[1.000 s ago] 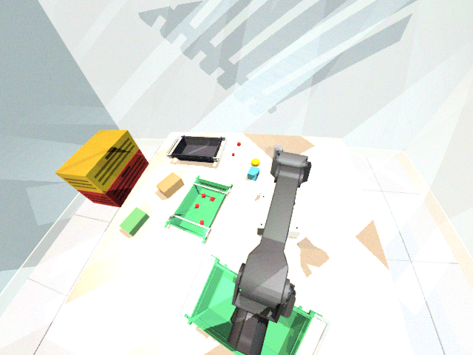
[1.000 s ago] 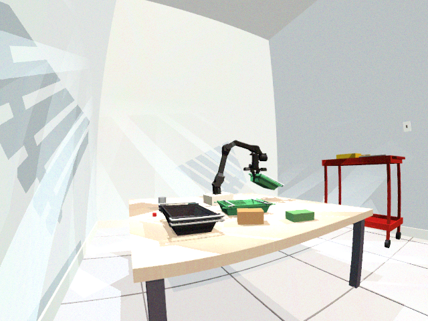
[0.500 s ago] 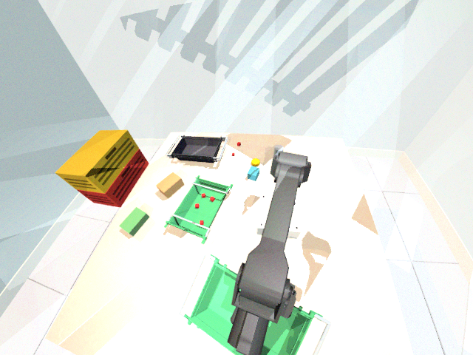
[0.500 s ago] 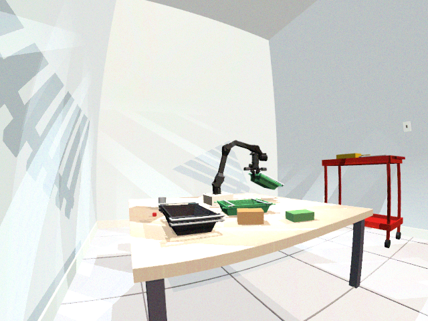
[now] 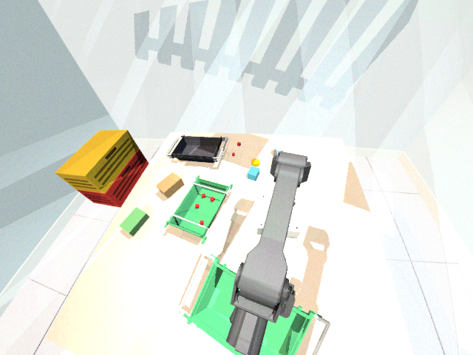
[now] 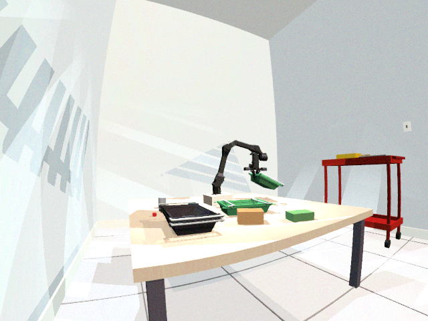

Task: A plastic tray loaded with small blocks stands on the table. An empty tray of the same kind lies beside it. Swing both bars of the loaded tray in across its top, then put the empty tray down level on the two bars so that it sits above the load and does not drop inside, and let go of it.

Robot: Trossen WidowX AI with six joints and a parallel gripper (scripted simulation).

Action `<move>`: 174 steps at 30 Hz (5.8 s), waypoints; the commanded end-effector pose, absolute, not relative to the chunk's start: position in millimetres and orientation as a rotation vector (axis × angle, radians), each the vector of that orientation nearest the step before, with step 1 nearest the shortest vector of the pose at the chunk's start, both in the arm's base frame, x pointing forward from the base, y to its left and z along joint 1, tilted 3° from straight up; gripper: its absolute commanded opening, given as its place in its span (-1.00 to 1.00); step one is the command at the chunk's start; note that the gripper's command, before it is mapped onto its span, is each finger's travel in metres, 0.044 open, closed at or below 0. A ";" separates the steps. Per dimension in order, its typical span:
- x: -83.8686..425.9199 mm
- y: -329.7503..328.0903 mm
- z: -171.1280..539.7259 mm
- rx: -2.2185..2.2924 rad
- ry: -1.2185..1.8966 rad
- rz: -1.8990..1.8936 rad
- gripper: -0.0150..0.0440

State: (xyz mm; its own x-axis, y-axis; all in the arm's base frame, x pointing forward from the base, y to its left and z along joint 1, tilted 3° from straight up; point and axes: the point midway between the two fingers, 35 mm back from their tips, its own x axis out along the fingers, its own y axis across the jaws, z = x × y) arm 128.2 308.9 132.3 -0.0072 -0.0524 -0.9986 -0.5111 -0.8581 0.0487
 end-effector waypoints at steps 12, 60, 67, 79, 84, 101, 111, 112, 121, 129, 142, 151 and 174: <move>180.0 284.5 140.6 -1.820 0.708 1.791 -0.49; 300.8 135.9 148.3 -1.393 1.118 1.332 -0.49; 310.4 109.6 149.4 -1.328 1.167 1.262 -0.49; 321.4 63.1 151.2 -1.215 1.244 1.140 -0.49; 323.9 43.4 152.0 -1.168 1.274 1.089 -0.49; 323.5 -23.8 154.6 -1.004 1.365 0.913 -0.49; 321.1 -41.3 155.3 -0.961 1.387 0.866 -0.49; 321.1 -41.3 155.3 -0.961 1.387 0.866 -0.49; 321.1 -41.3 155.3 -0.961 1.387 0.866 -0.49; 321.1 -41.3 155.3 -0.961 1.387 0.866 -0.49; 320.3 -41.5 155.3 -0.961 1.387 0.866 -0.49; 320.2 -41.5 155.3 -0.961 1.387 0.866 -0.49; 321.1 -42.5 126.3 -0.961 1.387 0.866 -0.49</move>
State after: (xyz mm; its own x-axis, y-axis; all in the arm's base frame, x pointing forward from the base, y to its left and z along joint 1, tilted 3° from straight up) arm 319.9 -41.6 126.8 0.0004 -0.0509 -0.9987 -0.9229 0.3846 -0.0200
